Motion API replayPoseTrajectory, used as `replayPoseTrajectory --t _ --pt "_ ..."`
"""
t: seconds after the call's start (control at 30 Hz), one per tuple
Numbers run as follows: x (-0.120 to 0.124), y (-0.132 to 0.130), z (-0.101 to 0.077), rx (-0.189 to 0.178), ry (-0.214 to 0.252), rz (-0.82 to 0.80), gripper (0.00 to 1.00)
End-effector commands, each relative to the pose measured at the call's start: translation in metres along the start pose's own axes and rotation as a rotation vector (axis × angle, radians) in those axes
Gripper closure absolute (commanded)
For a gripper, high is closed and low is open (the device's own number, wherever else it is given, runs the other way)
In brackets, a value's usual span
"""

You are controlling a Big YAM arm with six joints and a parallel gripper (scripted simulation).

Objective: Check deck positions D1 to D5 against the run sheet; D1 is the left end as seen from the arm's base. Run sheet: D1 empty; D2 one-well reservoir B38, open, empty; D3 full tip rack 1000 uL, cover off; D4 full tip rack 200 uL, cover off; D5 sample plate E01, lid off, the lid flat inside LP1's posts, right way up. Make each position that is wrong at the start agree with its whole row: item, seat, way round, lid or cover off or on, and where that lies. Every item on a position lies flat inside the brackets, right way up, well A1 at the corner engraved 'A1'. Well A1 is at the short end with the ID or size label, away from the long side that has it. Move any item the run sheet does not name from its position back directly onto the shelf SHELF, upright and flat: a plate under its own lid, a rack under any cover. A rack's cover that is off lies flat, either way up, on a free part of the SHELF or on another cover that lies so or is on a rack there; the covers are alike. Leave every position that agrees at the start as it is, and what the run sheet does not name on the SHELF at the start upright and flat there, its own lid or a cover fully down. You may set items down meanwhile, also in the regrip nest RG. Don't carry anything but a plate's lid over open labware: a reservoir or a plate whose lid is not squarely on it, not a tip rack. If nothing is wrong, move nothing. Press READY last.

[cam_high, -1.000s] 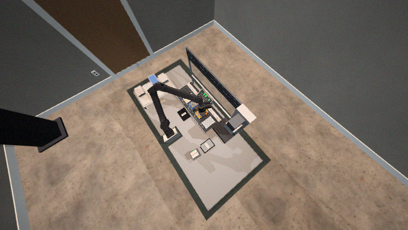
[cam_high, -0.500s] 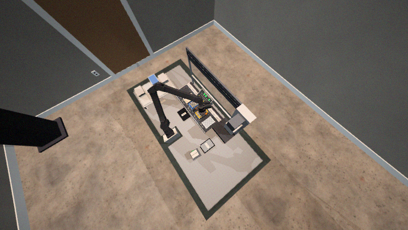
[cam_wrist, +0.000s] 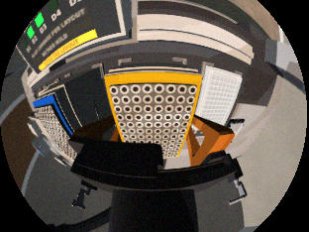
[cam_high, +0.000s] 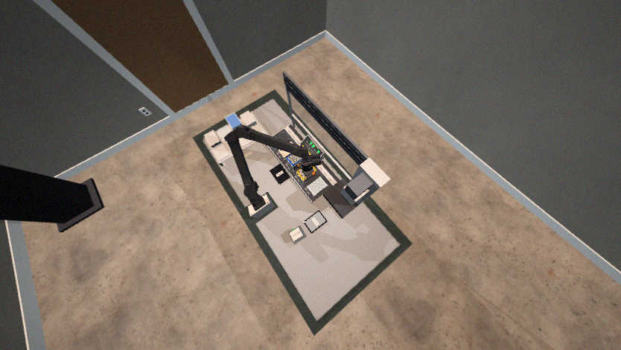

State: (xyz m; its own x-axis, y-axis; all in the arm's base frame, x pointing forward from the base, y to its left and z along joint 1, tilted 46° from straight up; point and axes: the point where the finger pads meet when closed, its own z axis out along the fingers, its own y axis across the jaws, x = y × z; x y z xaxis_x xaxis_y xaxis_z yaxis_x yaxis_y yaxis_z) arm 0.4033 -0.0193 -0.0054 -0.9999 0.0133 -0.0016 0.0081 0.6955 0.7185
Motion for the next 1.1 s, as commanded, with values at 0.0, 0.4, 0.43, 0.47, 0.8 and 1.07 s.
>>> replayPoseTrajectory --t 0.0,0.4,0.43,0.47,0.8,1.07 --pt "-0.028 0.004 -0.025 0.029 -0.076 -0.044 1.0" --pt "-0.016 0.003 -0.007 0.016 -0.043 -0.026 1.0" --pt "-0.014 0.004 -0.004 0.014 -0.037 -0.026 1.0" --pt "-0.012 0.004 -0.002 0.013 -0.034 -0.023 1.0" --pt "-0.01 0.0 0.003 0.009 -0.028 -0.011 1.0" --pt "-0.01 -0.002 0.007 0.007 -0.025 -0.009 1.0"
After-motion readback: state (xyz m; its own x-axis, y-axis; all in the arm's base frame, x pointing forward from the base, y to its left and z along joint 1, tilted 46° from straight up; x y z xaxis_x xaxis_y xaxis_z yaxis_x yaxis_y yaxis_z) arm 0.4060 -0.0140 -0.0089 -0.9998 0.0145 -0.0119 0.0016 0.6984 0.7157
